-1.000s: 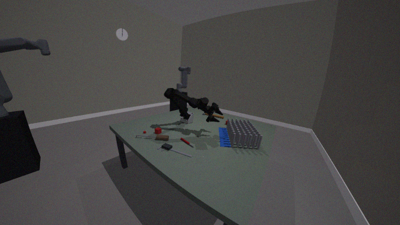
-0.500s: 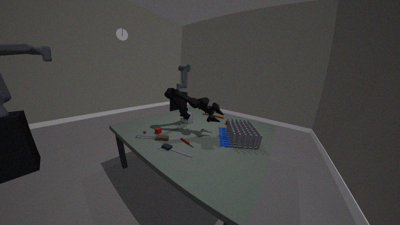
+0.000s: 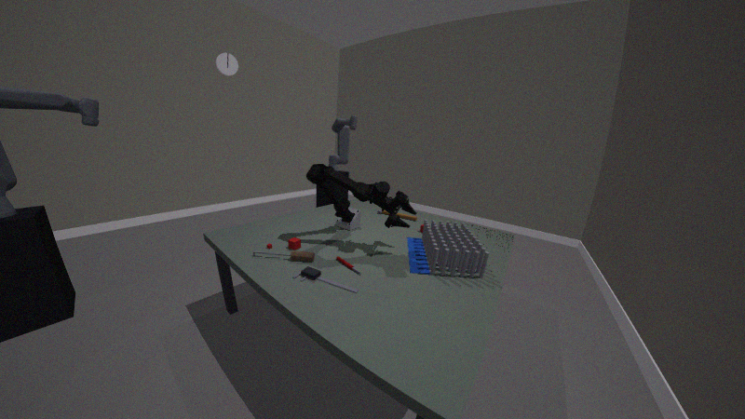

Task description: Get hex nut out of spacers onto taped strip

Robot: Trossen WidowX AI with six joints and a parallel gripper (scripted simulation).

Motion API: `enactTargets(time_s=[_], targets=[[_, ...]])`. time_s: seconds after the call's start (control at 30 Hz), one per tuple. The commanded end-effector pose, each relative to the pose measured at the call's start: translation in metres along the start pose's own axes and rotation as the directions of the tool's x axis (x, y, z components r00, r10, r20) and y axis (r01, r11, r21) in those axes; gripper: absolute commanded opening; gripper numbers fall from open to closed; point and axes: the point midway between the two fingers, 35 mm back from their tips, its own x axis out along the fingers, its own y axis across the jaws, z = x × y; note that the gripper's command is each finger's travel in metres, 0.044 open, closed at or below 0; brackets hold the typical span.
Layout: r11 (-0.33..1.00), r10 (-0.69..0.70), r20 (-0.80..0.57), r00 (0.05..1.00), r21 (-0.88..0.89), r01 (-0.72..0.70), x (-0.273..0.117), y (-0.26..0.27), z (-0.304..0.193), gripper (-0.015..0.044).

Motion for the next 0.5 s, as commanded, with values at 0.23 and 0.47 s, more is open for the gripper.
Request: enactTargets(time_s=[0.23,0.47], targets=[[0.948,-0.296,-0.233,0.926,-0.191,0.255,-0.023,-0.090,-0.007,0.0440],[0.836,-0.524,-0.439,0.729,-0.428,0.344,-0.080,-0.169,-0.016,0.0440]])
